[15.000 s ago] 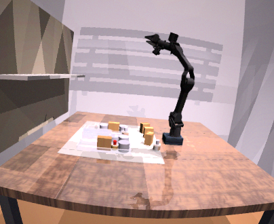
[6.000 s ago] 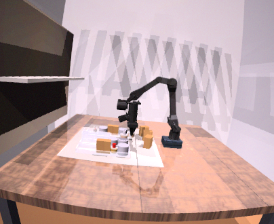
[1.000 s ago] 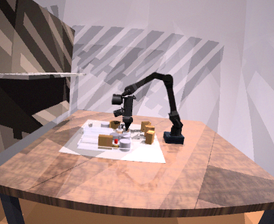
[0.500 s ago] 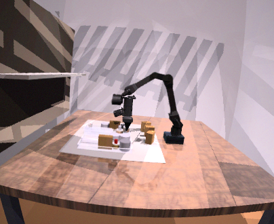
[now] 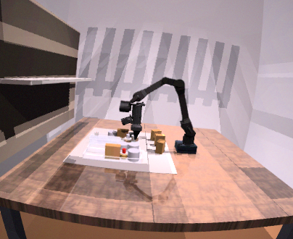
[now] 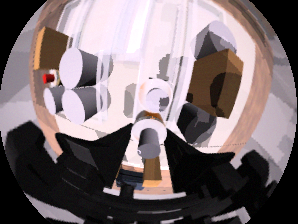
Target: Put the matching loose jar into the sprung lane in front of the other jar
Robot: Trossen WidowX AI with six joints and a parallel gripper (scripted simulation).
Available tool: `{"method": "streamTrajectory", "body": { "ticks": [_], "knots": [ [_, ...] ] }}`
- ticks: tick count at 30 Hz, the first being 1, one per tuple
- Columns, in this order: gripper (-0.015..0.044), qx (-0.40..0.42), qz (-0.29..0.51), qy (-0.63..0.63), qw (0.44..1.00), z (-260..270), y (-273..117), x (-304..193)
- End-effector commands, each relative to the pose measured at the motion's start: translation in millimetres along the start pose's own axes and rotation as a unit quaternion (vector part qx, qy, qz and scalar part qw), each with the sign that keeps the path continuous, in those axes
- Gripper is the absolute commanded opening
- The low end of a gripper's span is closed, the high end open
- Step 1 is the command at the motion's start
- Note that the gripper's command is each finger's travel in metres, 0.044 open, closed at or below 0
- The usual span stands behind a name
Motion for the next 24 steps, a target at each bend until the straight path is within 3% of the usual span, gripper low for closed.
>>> {"method": "streamTrajectory", "body": {
  "ticks": [1, 24],
  "knots": [
    [0.0000, 0.001, -0.013, 0.002, 1.000, 0.5, -2.7, 5.0],
    [0.0000, 0.001, -0.013, 0.002, 1.000, 0.6, 0.8, 6.0]
  ]
}}
Point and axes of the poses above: the point midway between the two fingers, 35 mm back from their tips, its own y axis out along the fingers, its own z axis across the jaws, x = y × z, the point moved 8 cm from there along -y, back along the fingers, and after that the axes turned 9 degrees about y, right-handed, at the moved point
